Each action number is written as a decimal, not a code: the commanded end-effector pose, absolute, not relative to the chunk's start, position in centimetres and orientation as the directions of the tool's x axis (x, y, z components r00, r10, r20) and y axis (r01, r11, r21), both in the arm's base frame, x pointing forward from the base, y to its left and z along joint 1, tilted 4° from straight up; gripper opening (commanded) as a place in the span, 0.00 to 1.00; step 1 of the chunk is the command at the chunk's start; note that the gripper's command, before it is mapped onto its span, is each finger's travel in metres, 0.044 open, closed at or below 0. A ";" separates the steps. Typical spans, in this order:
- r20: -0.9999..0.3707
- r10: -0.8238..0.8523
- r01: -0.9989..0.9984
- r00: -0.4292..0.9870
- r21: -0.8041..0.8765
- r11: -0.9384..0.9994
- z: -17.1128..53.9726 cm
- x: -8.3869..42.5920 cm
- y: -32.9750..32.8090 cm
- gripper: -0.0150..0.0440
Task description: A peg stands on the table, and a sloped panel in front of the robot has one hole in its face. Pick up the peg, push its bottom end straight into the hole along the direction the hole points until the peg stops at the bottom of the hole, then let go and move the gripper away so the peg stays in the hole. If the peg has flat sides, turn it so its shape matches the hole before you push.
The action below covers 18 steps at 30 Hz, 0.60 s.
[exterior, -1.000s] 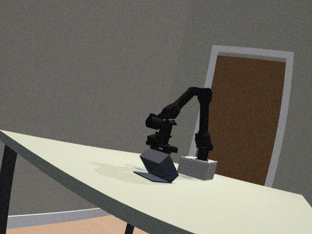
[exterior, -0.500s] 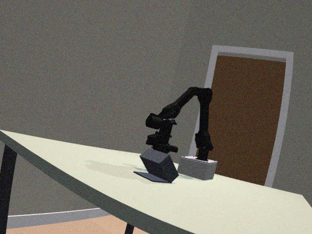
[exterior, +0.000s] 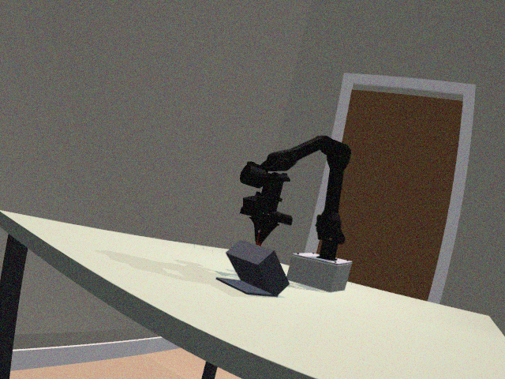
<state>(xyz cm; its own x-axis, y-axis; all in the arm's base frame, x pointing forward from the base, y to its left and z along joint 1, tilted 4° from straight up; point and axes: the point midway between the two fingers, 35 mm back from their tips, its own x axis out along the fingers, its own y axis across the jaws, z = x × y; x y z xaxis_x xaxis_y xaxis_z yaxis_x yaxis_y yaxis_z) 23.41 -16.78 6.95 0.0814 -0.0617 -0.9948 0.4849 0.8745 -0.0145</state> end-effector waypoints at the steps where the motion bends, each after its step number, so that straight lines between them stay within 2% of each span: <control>1: -0.995 -0.059 0.481 0.084 -0.011 0.876 8.3 23.3 -16.7 0.25; 18: -0.987 -0.114 0.471 0.111 -0.049 0.881 8.3 24.3 -15.8 0.25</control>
